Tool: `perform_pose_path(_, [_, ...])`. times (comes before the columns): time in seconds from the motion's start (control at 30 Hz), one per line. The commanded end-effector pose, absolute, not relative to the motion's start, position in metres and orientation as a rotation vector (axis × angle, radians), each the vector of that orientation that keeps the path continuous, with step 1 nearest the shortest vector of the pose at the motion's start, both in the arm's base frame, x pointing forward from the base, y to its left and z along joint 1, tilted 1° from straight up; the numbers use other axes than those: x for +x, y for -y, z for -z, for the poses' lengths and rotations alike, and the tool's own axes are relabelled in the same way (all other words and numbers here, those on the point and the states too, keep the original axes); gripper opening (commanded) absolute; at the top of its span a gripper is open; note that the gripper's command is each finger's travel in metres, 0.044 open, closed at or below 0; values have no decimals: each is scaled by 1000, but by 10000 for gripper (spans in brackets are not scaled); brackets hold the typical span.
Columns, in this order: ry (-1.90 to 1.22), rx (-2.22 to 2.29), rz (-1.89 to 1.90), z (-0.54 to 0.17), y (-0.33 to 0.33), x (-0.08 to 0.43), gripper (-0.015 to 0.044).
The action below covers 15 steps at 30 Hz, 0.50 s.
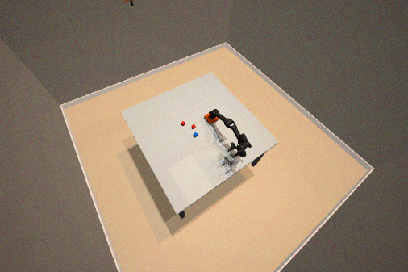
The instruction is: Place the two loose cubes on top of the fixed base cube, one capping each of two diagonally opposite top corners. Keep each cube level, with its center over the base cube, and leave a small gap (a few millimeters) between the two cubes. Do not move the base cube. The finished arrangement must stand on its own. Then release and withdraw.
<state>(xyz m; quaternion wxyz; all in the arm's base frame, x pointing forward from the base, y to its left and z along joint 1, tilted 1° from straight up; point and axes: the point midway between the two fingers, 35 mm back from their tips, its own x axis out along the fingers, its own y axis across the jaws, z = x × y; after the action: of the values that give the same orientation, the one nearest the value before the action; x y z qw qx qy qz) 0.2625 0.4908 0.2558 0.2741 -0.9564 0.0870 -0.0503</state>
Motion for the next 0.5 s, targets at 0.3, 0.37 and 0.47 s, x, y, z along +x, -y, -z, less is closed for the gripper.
perform_pose_path(0.3, [-410,-3093,274,-291,-448,362,265])
perform_pose_path(0.37, [-459,-3216,285,-297,-435,386,265])
perform_pose_path(0.47, [-532,-3399,280,-302,-413,422,265])
